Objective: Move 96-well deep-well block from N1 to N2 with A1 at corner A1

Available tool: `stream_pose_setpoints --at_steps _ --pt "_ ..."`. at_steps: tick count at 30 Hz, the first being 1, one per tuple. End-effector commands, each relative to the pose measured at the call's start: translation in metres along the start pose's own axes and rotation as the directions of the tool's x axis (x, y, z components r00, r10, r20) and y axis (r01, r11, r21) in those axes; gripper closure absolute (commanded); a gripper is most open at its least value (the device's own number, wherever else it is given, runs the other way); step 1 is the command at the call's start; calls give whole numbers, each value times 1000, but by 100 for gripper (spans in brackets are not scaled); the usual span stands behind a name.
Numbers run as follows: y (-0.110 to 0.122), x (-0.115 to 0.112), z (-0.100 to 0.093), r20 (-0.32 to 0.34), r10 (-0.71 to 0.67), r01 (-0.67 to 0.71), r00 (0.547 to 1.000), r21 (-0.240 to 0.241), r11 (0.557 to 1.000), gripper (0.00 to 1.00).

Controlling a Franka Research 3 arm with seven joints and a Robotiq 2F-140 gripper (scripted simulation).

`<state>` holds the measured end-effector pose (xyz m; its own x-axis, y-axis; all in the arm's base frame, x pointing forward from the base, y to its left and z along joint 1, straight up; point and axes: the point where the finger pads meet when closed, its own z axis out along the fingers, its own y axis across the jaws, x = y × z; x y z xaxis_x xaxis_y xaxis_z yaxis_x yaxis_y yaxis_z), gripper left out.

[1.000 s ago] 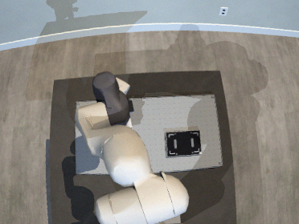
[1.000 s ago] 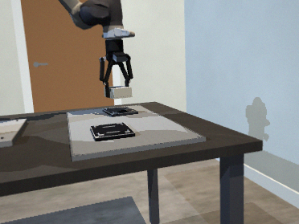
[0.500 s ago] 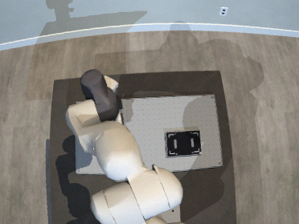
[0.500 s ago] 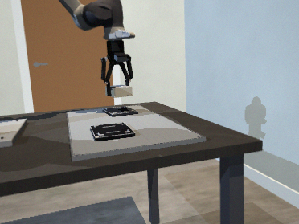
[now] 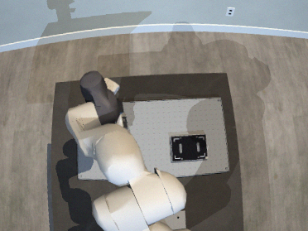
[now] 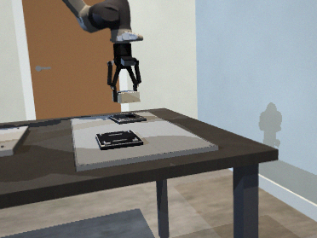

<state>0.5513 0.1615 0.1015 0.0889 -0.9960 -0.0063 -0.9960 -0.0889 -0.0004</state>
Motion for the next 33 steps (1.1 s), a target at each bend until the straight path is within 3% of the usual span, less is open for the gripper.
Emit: stream_pose_setpoints --at_steps 1,22,33 --pt "0 1 0 -3 11 -11 1000 -2 1000 40" --pt "0 1 0 -3 11 -11 1000 -2 1000 40" --pt "0 1 18 -3 11 -11 1000 -2 1000 40"
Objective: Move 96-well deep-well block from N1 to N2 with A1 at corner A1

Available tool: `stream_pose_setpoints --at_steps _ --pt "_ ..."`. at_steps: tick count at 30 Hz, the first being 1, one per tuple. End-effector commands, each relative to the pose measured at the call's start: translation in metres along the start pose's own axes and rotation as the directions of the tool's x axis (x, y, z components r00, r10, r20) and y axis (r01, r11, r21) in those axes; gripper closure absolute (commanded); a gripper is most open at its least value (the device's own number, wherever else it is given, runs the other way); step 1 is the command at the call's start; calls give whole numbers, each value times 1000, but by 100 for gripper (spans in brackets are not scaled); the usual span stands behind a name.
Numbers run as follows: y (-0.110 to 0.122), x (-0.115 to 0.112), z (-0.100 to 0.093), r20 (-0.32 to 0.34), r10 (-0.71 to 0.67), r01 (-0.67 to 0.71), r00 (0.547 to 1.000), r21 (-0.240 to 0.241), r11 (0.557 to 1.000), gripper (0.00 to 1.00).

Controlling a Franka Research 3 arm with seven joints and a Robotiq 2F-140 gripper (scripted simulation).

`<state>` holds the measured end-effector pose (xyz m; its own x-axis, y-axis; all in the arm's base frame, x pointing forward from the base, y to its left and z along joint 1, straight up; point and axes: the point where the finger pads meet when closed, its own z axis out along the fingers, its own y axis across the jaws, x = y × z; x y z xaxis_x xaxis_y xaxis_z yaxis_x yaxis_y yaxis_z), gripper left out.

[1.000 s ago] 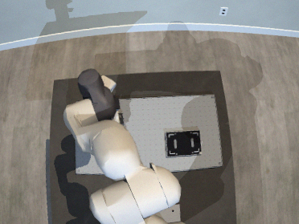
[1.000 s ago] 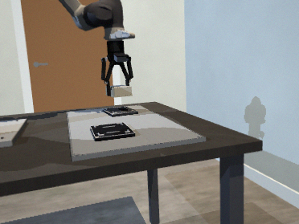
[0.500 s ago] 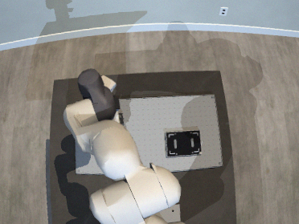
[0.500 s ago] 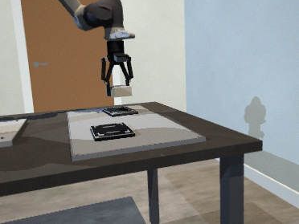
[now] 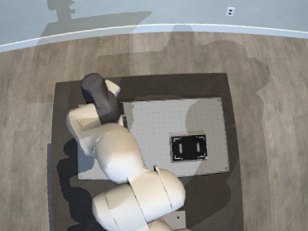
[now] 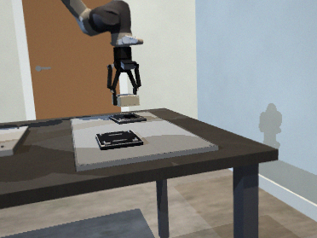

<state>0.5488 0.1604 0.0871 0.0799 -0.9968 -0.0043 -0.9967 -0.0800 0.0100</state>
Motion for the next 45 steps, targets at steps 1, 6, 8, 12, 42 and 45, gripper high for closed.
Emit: stream_pose_setpoints --at_steps 1,6,8,12,42,45 --pt "-3 0 5 -1 2 -2 1000 9 1000 40" --pt "-3 0 10 -1 2 -2 1000 9 1000 40" --pt "-4 0 14 -1 2 -2 1000 9 1000 40" --pt "-4 0 20 -1 2 -2 1000 9 1000 40" --pt "-5 0 43 -1 2 -2 1000 9 1000 40" --pt "-5 0 43 -1 2 -2 1000 9 1000 40"
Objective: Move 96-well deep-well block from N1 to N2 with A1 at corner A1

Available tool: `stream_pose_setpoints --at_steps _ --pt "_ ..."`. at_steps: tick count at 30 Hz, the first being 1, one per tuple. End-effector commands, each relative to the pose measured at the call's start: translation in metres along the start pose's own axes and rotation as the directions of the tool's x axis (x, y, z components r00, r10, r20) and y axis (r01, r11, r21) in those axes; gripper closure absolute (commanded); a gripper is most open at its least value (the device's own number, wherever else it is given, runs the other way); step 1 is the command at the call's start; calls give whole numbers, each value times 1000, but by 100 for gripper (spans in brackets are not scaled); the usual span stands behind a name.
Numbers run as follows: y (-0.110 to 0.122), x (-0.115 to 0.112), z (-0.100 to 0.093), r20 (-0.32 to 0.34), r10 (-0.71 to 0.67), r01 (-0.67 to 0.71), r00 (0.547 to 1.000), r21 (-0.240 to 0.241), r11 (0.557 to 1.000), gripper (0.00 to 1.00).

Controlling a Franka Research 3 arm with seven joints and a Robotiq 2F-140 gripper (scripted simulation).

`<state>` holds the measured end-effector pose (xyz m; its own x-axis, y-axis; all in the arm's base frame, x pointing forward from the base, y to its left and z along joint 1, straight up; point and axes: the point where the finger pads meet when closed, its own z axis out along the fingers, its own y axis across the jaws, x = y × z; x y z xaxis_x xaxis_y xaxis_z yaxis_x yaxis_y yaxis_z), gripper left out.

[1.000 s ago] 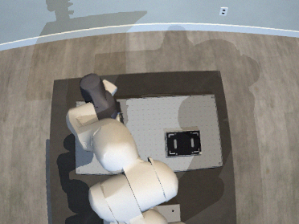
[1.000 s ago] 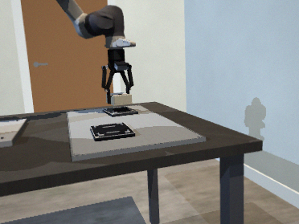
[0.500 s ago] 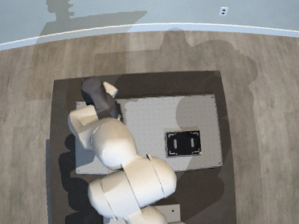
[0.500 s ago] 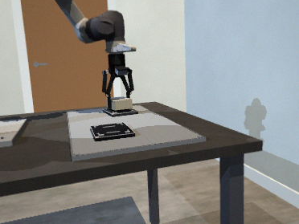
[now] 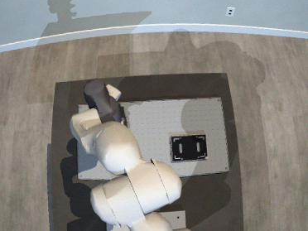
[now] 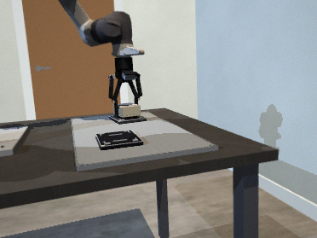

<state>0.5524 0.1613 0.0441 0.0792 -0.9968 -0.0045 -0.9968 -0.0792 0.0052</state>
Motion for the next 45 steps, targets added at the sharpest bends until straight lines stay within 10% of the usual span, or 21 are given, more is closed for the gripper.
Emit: stream_pose_setpoints --at_steps 1,45 --pt "-1 0 0 -1 1 -1 1000 4 1000 40" --pt "0 0 6 -1 1 -1 1000 4 1000 40"
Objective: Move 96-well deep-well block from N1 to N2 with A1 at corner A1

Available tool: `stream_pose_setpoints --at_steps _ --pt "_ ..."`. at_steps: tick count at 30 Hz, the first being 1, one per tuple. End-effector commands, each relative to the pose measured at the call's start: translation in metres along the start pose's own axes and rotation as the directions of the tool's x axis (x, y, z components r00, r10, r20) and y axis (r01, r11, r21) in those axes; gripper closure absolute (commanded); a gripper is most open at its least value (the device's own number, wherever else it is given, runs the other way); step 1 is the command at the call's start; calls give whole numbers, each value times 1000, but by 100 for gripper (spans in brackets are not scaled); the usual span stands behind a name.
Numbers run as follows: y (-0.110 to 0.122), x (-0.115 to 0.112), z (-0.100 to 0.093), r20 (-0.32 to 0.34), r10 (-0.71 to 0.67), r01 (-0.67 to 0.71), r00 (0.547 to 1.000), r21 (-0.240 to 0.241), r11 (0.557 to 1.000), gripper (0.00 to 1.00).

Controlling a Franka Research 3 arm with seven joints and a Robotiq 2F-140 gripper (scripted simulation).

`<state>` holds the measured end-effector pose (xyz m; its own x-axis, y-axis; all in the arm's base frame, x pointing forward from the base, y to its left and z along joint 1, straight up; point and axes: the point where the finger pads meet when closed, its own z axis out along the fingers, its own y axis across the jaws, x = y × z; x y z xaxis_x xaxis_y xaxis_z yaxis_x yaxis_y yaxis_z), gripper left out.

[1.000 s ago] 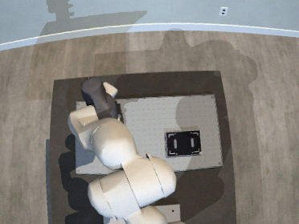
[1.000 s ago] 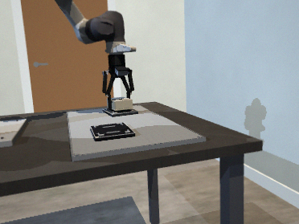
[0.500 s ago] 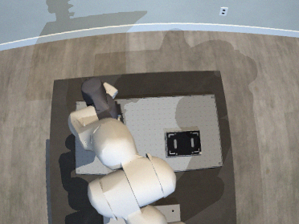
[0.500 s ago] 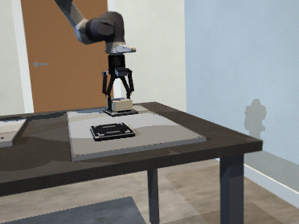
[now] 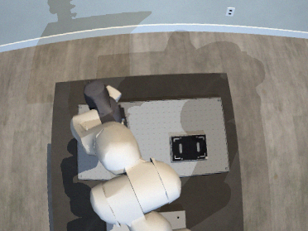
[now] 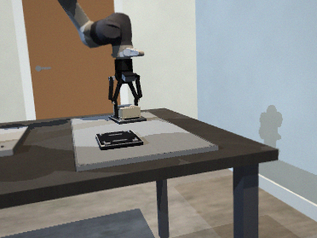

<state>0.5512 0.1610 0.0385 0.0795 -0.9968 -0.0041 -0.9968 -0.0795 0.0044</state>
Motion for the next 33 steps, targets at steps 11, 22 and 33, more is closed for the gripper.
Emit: stream_pose_setpoints --at_steps 11,22,33 --pt "-1 0 2 -1 2 -2 1000 3 1000 40" --pt "-1 0 4 -1 2 -2 1000 3 1000 40" --pt "-1 0 5 -1 2 -2 1000 3 1000 40"
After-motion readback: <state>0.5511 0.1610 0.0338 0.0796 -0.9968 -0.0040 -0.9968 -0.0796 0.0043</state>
